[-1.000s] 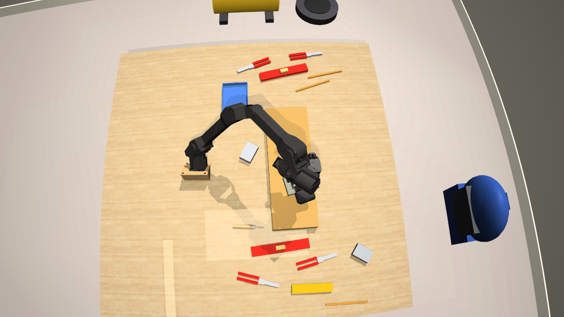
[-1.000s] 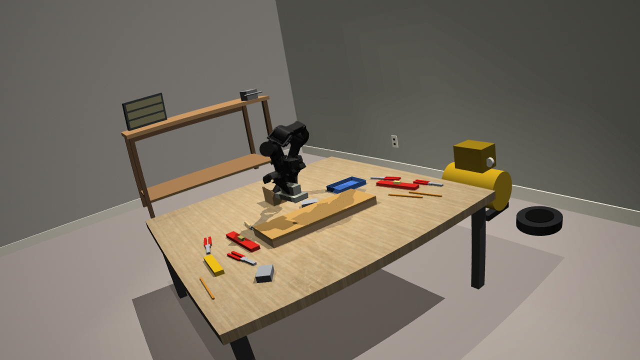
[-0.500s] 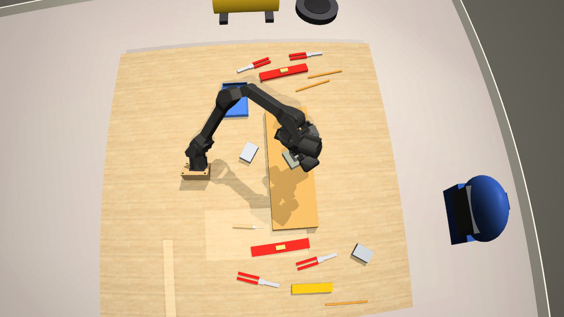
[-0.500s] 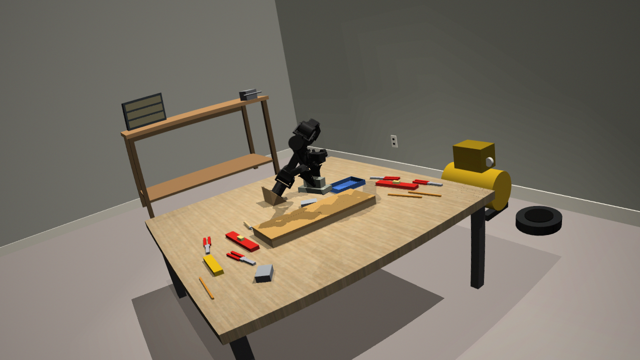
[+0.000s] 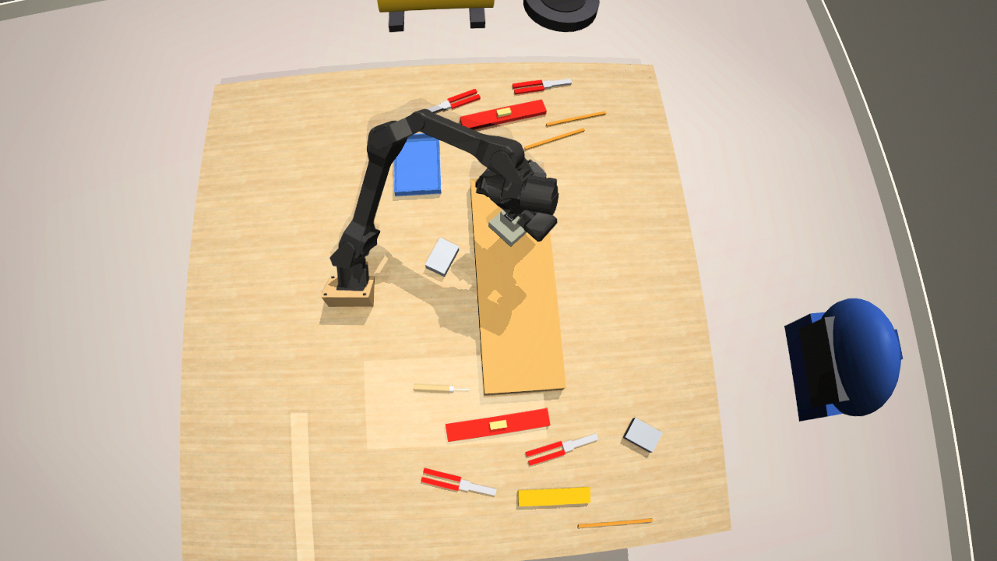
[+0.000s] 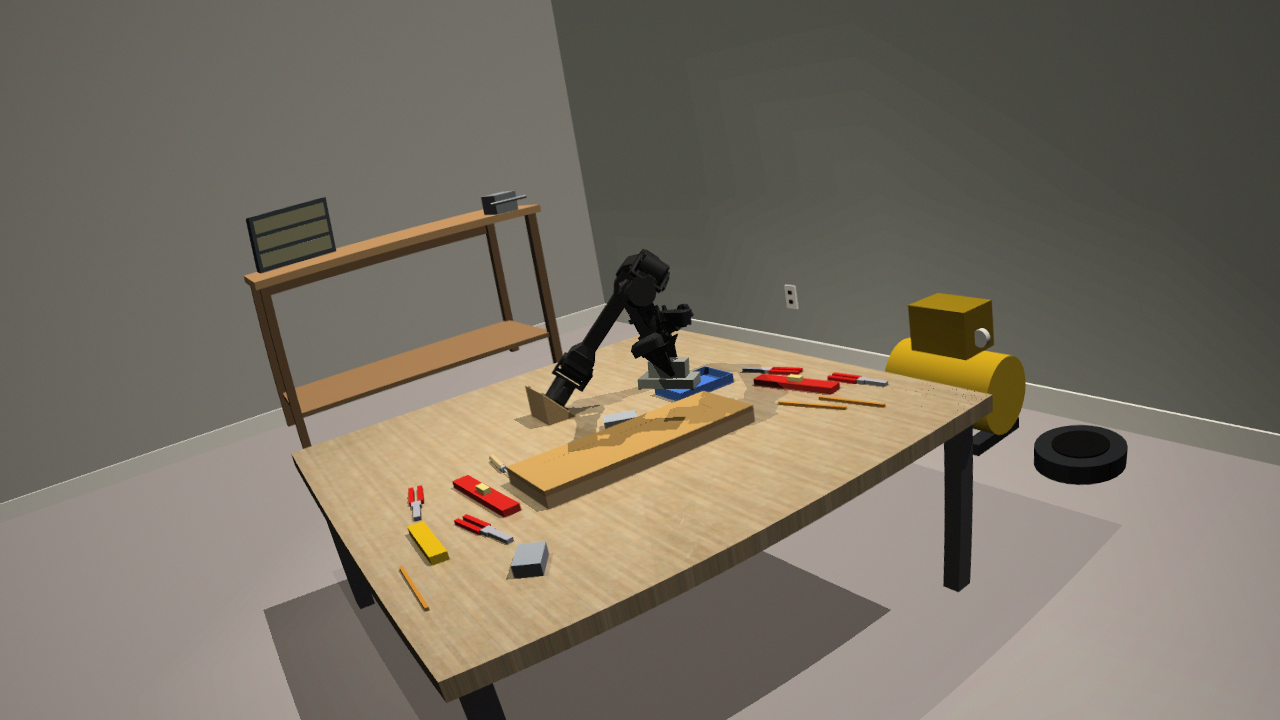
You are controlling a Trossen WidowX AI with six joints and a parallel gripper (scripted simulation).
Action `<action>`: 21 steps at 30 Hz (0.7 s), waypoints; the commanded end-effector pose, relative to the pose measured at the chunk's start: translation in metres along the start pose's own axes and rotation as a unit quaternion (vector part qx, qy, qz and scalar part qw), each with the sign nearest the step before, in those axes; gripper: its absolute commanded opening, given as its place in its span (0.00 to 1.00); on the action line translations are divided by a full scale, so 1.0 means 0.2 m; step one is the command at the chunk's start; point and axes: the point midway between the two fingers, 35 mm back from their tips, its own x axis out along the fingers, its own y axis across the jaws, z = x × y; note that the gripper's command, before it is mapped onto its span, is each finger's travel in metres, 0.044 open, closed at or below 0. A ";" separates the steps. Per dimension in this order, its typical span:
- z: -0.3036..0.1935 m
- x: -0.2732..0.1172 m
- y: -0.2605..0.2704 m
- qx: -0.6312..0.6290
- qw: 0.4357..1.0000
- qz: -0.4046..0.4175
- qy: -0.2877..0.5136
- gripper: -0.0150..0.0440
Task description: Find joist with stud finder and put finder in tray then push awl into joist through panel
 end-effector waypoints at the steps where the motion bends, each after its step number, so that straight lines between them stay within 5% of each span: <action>1: 0.05 0.01 0.15 -0.035 0.999 0.012 -0.006 0.25; 21: 0.08 0.11 0.82 -0.186 0.978 0.088 -0.021 0.25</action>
